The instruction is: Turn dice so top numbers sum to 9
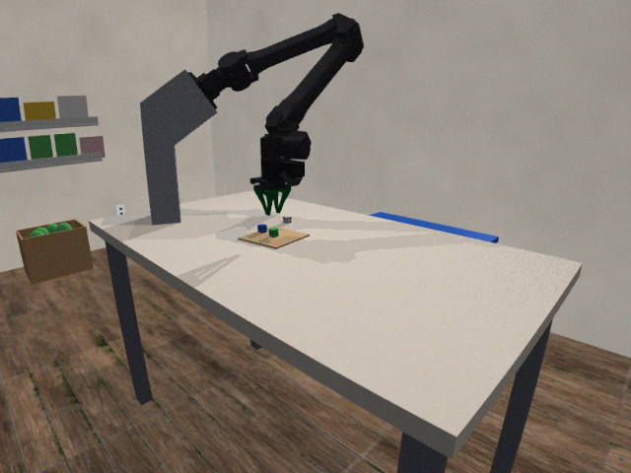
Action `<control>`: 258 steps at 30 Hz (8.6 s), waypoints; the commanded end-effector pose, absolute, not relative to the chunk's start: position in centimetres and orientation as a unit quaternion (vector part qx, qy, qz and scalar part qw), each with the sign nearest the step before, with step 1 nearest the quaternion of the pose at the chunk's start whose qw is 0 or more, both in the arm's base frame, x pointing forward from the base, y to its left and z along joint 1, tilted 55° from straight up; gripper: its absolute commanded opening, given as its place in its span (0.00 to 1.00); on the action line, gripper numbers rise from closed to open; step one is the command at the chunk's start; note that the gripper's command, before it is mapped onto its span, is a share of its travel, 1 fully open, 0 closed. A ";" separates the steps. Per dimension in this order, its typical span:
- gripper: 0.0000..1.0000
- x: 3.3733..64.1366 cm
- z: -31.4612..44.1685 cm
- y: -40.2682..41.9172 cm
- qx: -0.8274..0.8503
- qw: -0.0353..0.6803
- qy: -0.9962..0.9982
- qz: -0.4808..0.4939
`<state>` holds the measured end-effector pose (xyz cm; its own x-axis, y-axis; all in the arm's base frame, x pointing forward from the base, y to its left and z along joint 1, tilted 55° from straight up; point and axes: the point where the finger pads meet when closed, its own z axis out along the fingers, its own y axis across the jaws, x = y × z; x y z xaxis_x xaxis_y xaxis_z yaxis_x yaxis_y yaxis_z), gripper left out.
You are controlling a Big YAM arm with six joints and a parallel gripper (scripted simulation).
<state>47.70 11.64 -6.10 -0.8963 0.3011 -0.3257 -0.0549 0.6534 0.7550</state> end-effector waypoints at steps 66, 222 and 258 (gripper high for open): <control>1.00 39.5 -0.3 19.2 -0.412 0.405 0.785 0.223; 0.34 40.0 -2.5 25.2 -0.522 0.435 0.715 0.165; 0.34 40.1 -2.2 25.3 -0.522 0.437 0.714 0.165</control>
<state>40.36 24.78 -2.57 -0.0804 -0.6060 -0.7914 -0.8869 0.4058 -0.2207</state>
